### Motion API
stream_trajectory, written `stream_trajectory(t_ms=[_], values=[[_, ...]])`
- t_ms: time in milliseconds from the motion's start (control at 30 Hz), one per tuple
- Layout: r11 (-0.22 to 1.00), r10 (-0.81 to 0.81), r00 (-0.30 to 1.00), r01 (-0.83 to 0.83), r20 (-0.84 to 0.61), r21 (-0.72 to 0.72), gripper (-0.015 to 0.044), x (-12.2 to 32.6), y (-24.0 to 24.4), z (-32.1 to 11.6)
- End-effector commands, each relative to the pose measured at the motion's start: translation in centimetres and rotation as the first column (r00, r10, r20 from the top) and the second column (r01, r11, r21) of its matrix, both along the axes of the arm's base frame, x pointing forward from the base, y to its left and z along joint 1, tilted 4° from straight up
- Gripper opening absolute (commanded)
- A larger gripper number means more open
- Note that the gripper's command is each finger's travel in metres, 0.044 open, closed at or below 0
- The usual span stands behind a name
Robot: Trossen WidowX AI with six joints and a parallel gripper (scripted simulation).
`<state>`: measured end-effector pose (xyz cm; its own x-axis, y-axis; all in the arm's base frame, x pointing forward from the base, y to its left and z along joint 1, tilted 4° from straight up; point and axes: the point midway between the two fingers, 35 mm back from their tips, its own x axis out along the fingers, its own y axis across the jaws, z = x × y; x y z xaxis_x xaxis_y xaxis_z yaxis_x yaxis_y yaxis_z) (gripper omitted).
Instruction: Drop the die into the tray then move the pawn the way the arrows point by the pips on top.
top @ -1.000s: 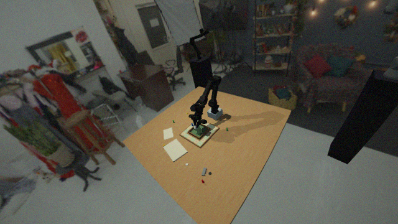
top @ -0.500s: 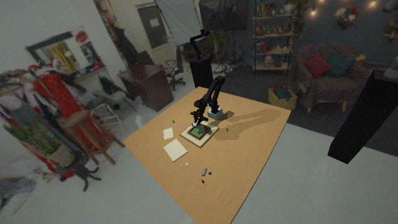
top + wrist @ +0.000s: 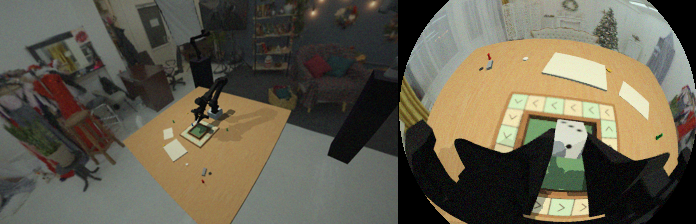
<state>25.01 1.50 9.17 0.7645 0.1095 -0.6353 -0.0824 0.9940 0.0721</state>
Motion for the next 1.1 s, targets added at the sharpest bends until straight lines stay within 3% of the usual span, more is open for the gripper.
stream_trajectory(t_ms=[0,100,400,533,667,867,1067], values=[[1.0,0.0,1.0,0.0,0.0,0.0,0.0,0.0,0.0,0.0],[1.0,0.0,1.0,0.0,0.0,0.0,0.0,0.0,0.0,0.0],[1.0,0.0,1.0,0.0,0.0,0.0,0.0236,0.0,0.0,0.2],[1.0,0.005,1.0,-0.005,0.001,-0.001,0.0341,-0.1,-0.3,3.8],[1.0,0.005,1.0,-0.005,-0.007,-0.002,0.044,-0.1,-0.3,3.9],[1.0,0.017,0.96,-0.022,-0.278,-0.016,0.044,0.8,-0.1,2.5],[0.998,0.027,0.839,-0.052,-0.544,-0.031,0.044,1.6,0.1,0.8]])
